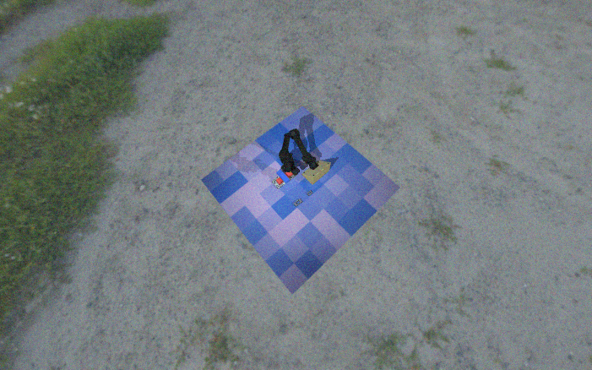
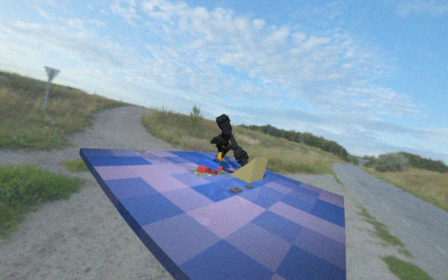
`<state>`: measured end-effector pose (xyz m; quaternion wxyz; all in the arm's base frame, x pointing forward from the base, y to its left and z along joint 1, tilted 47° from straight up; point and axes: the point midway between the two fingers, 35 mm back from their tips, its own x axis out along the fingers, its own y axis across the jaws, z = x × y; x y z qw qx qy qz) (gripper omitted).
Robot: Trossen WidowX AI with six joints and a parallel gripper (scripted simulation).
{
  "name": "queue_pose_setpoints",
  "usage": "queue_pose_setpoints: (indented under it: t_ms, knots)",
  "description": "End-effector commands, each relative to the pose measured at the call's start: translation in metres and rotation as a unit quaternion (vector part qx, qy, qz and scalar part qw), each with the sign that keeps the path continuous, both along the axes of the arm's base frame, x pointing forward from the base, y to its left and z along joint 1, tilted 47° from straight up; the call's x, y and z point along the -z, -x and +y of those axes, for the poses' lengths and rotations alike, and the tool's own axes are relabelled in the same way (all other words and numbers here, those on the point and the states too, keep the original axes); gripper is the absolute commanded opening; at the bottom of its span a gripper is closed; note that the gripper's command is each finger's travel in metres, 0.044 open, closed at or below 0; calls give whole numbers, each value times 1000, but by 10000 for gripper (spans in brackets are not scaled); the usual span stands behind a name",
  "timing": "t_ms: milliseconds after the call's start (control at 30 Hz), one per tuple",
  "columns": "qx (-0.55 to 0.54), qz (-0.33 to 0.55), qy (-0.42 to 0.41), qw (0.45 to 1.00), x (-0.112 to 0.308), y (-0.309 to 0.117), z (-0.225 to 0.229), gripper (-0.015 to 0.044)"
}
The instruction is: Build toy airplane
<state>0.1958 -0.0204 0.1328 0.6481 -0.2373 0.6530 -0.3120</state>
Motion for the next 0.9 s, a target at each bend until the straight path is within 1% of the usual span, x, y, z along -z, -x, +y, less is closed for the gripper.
queue_pose_setpoints:
  t_ms: [0, 133, 200, 233, 867]
  knots:
    - [-3, 1, 5, 1000, -5, 6, -10, 0]
    - [-3, 3, 7, 1000, -8, 10, -16, 0]
    - [-3, 3, 7, 1000, -8, 10, -16, 53]
    - [-3, 3, 7, 1000, -8, 10, -16, 65]
    - [-3, 3, 7, 1000, -8, 10, -16, 65]
